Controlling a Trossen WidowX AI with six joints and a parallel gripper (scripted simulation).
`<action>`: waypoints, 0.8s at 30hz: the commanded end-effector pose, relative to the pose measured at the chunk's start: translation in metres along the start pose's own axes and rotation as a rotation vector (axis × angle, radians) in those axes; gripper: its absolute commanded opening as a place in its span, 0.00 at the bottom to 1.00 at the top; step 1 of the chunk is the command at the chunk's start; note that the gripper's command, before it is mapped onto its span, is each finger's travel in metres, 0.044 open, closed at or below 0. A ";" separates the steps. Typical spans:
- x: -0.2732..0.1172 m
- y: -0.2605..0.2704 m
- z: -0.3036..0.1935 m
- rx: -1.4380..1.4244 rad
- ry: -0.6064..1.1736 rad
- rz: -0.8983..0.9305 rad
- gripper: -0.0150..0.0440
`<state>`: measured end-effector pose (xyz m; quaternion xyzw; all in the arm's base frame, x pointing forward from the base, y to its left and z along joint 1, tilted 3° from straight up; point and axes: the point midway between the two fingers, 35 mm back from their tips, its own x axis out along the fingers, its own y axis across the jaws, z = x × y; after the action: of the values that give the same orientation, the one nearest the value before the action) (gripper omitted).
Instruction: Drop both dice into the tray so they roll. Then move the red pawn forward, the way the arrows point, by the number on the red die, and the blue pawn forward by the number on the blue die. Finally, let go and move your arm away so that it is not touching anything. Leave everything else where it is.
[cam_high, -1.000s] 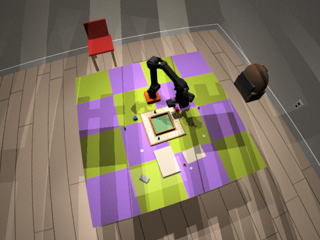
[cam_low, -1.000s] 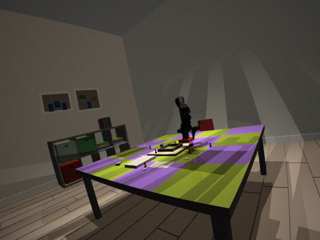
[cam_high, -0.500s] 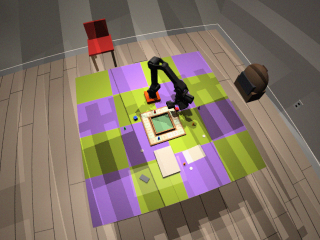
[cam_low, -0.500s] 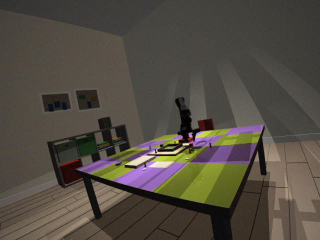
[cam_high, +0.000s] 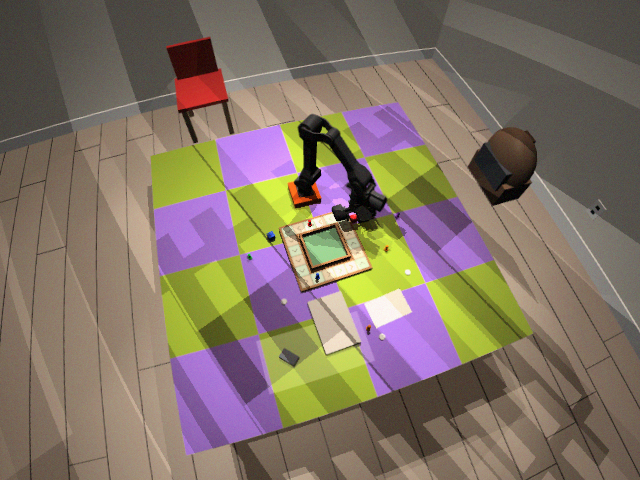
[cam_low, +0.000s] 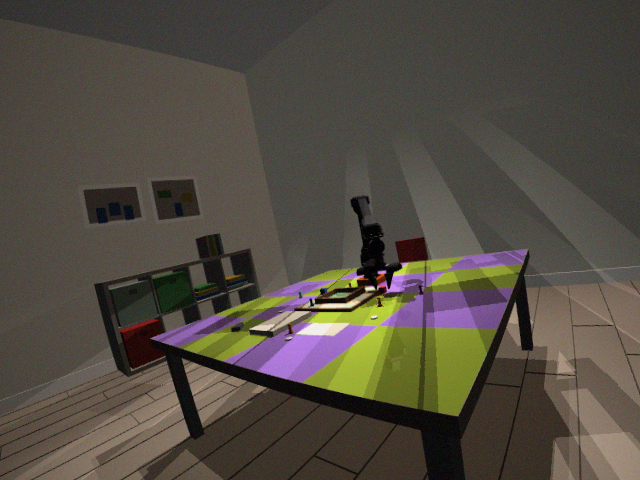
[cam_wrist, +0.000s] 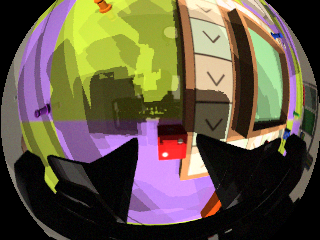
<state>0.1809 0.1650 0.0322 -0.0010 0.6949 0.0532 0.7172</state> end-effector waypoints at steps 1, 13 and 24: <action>0.006 -0.002 -0.002 -0.001 0.006 -0.011 0.68; 0.006 -0.002 -0.002 -0.001 0.006 -0.011 0.37; -0.036 -0.001 0.005 -0.001 0.005 -0.011 0.25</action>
<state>0.1799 0.1610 0.0473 -0.0086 0.7047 0.0446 0.7080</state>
